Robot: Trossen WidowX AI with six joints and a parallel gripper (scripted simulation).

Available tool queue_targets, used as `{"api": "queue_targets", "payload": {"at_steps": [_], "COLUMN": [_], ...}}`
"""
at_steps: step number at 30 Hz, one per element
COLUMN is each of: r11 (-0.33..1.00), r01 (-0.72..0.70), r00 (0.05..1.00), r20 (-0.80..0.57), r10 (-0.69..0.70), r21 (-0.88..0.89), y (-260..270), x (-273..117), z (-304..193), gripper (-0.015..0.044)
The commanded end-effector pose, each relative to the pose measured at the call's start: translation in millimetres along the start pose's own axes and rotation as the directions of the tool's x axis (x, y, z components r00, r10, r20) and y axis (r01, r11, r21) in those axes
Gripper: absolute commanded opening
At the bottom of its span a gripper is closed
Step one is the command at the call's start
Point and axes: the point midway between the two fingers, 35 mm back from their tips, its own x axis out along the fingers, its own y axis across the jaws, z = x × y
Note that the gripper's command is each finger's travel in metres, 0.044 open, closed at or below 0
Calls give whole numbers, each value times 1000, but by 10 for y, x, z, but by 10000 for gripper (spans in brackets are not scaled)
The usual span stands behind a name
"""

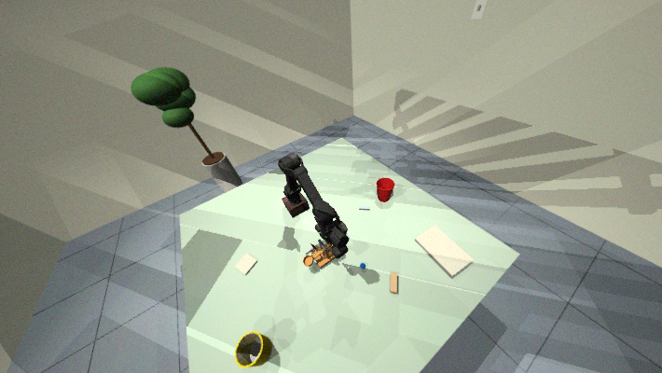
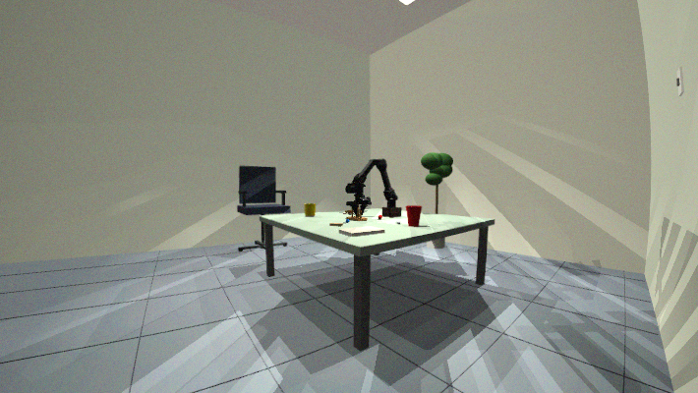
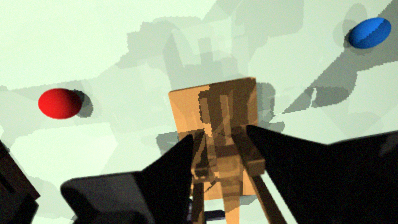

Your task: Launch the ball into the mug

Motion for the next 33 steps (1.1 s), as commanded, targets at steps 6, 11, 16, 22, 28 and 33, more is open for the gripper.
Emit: {"api": "queue_targets", "payload": {"at_steps": [6,11,16,22,28,33], "r11": [1000,1000,989,939,851,755], "r01": [0,0,0,1,4,8], "r00": [1000,1000,1000,1000,1000,1000], "r20": [0,0,-6,-14,-20,-25], "r10": [0,0,1,4,8,11], "r21": [0,5,147,343,525,655], "y": [-8,-5,34,175,380,564], "x": [-473,-501,-497,-495,-497,-503], "z": [2,-15,-451,-1048,-1606,-2045], "gripper": [0,0,0,0,0,0]}}
